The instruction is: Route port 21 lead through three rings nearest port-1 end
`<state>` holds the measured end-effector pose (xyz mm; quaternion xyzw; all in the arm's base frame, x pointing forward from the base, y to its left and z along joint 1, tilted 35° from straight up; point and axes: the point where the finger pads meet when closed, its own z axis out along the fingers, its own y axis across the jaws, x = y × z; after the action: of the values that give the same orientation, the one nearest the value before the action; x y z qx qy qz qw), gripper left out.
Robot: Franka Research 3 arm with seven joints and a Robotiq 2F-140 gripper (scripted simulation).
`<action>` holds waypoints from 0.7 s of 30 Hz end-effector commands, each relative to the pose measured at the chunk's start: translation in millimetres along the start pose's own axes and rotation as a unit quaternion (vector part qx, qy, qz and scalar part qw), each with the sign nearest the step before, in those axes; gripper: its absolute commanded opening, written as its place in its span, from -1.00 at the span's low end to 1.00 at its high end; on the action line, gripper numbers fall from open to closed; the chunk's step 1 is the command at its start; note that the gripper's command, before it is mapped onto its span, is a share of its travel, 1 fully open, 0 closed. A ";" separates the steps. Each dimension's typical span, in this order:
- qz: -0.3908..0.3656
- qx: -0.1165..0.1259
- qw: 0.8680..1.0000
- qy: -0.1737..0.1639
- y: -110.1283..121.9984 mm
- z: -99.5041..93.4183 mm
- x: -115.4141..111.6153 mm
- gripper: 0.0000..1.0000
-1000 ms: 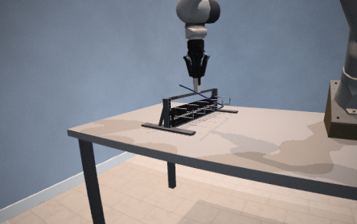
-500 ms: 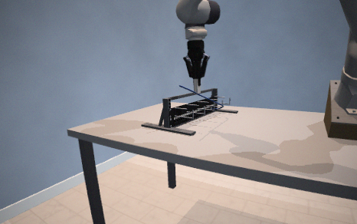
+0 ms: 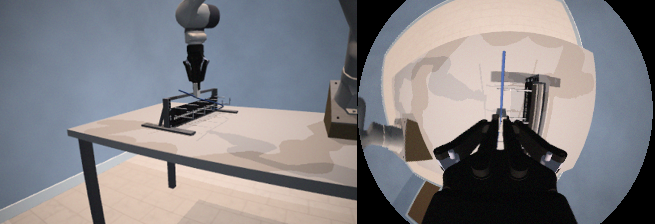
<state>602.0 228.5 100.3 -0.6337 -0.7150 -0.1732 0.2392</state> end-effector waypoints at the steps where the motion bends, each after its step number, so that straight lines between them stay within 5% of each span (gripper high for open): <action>1: -0.002 -0.005 1.000 0.003 3.1 3.5 7.1 -1.00; 21: -0.002 -0.005 1.000 0.003 3.4 39.5 7.3 -1.00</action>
<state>598.3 252.8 75.1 -0.6346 -0.7131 -0.1749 0.2411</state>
